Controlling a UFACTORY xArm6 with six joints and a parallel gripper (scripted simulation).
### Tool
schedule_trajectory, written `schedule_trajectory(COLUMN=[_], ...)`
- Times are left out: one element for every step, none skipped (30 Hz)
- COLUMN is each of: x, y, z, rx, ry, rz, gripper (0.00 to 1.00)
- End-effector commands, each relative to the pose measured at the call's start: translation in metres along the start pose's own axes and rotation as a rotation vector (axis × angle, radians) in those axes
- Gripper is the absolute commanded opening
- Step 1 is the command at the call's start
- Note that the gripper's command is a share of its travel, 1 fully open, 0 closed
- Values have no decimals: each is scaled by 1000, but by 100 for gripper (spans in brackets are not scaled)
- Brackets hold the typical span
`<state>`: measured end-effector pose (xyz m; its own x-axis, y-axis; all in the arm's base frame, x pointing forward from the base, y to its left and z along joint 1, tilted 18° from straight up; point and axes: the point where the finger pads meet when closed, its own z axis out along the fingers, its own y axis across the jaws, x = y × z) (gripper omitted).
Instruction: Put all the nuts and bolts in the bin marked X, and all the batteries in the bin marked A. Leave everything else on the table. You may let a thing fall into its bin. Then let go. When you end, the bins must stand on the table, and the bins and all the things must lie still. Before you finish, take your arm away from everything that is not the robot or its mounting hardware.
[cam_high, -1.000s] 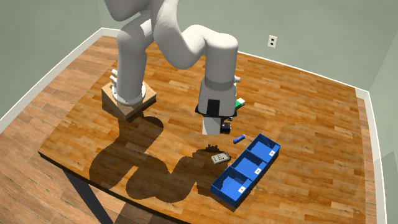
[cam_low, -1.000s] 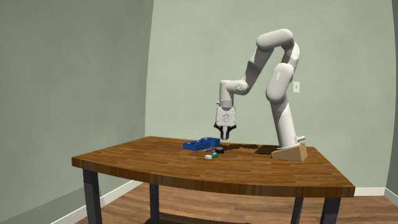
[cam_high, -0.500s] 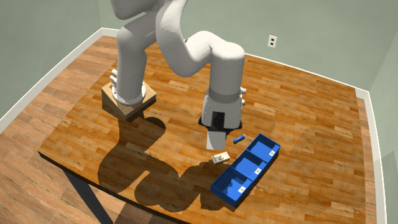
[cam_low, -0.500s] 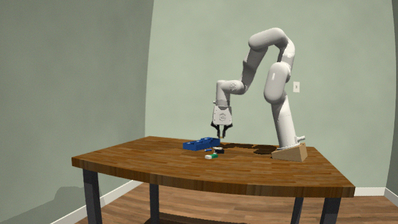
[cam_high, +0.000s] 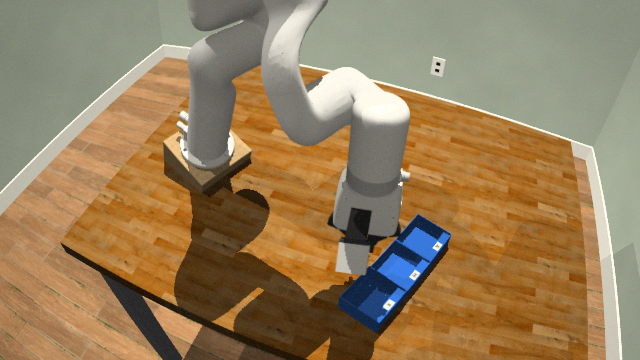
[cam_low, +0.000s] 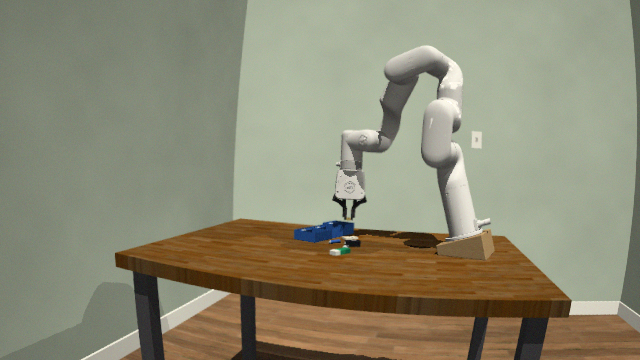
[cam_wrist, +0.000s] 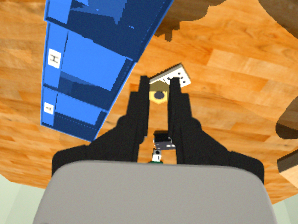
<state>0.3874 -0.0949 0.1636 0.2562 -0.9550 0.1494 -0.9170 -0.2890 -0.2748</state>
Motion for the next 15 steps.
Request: schedule_trajectory(x=[30, 35, 41, 46, 52, 57, 63, 68, 70, 70, 70, 71, 71, 71, 71], y=[-15, -18, -20, -23, -25, -28, -30, -33, -34, -34, -34, -34, -35, -35, -35], z=[0, 0, 0, 0, 0, 0, 0, 0, 0, 0, 0, 0, 0, 0, 0], rx=[1, 2, 3, 4, 5, 6, 6, 7, 7, 7, 7, 5, 3, 1, 0], ry=[1, 1, 1, 1, 2, 2, 2, 2, 2, 2, 2, 1, 1, 1, 1], rz=[157, 184, 211, 237, 264, 290, 316, 343, 369, 369, 369, 446, 466, 486, 495], gripper=[0, 0, 0, 0, 0, 0, 0, 0, 0, 0, 0, 0, 0, 0, 0])
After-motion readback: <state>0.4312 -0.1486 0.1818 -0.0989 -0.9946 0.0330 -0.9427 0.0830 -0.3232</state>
